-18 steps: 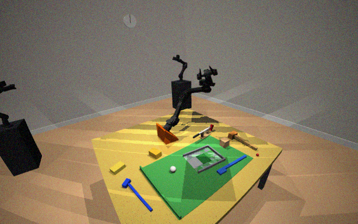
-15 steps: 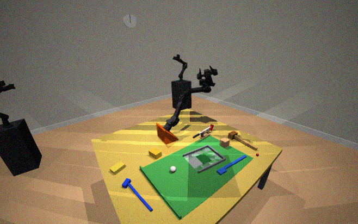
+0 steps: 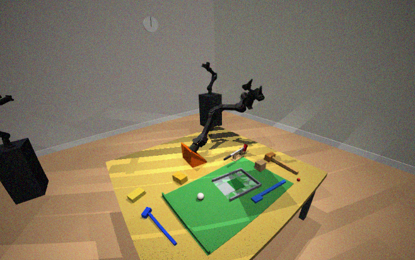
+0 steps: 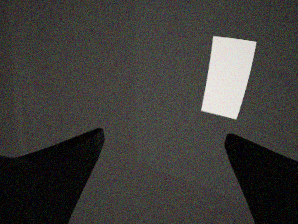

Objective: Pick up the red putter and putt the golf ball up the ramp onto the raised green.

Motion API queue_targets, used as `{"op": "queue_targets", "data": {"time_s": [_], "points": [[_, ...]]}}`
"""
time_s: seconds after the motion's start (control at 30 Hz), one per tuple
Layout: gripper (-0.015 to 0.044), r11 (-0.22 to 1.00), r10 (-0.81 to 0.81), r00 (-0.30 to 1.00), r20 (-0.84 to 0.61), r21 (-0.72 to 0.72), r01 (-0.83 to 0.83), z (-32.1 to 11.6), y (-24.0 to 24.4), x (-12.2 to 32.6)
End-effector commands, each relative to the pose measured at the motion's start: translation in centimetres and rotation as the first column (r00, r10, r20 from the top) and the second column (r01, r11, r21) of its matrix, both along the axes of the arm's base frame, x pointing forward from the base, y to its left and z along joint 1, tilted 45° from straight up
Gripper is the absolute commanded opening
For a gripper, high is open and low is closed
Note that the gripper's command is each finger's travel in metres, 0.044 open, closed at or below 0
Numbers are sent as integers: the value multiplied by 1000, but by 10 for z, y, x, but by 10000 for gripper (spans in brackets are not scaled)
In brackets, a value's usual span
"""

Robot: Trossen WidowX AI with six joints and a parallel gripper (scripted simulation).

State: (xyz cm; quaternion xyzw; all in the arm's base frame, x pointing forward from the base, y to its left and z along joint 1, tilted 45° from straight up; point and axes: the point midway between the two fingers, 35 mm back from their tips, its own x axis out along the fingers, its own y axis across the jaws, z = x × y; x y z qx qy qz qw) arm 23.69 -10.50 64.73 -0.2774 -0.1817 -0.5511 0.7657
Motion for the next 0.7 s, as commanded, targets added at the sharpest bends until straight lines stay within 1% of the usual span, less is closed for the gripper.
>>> {"op": "queue_targets", "data": {"time_s": [0.0, 0.17, 0.33, 0.5, 0.67], "points": [[440, 989, -5, 964, -264, -142, -34, -23, 10, 52], [440, 947, -12, 825, -565, -271, -172, -71, 22, 114], [440, 882, -16, 605, -796, -296, -366, -139, 33, 161], [440, 789, -24, 319, -948, -214, -576, -220, 46, 189], [440, 667, -23, 15, -1000, -27, -744, -304, 62, 193]]}}
